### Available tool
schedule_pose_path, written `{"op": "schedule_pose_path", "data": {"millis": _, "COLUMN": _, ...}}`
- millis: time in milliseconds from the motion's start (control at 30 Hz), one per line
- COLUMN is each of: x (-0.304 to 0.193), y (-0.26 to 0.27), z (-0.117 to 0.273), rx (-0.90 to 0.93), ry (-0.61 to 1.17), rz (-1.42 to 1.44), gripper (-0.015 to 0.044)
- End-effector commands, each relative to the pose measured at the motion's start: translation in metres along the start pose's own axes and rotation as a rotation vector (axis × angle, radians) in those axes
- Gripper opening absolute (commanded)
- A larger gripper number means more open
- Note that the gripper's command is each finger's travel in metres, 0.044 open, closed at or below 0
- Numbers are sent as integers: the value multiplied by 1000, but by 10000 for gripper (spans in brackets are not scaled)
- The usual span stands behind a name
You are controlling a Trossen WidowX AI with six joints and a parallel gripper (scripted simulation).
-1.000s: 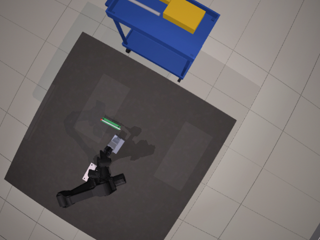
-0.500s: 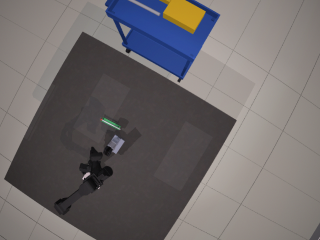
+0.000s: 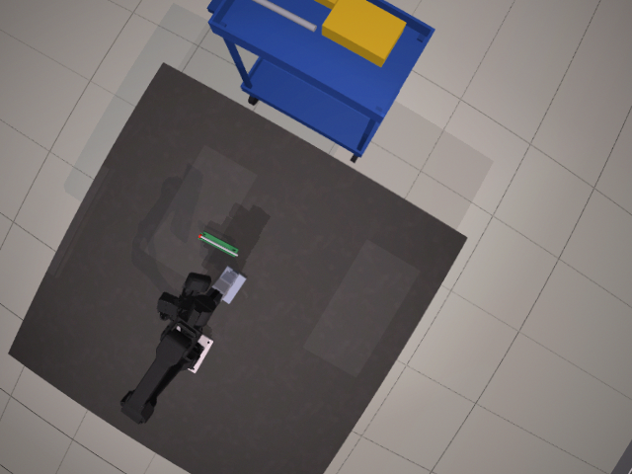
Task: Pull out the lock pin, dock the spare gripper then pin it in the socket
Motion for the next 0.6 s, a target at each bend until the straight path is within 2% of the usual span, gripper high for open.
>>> {"op": "schedule_pose_path", "data": {"millis": 0, "x": -5, "y": -22, "z": -18, "rx": 116, "ry": 143, "rz": -45, "gripper": 180}}
{"op": "schedule_pose_path", "data": {"millis": 467, "x": -12, "y": -82, "z": -105, "rx": 399, "ry": 760, "rz": 36, "gripper": 180}}
{"op": "schedule_pose_path", "data": {"millis": 567, "x": -11, "y": -85, "z": -115, "rx": 412, "ry": 825, "rz": 62, "gripper": 180}}
Point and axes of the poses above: the point midway between the two fingers, 35 mm back from their tips, its own z axis back along the fingers, its own y axis across the jaws, x = y × z, the point moved 2 cm from there along z, back along the fingers, and after that the axes turned 3 degrees about -z, right-handed, at the moved point
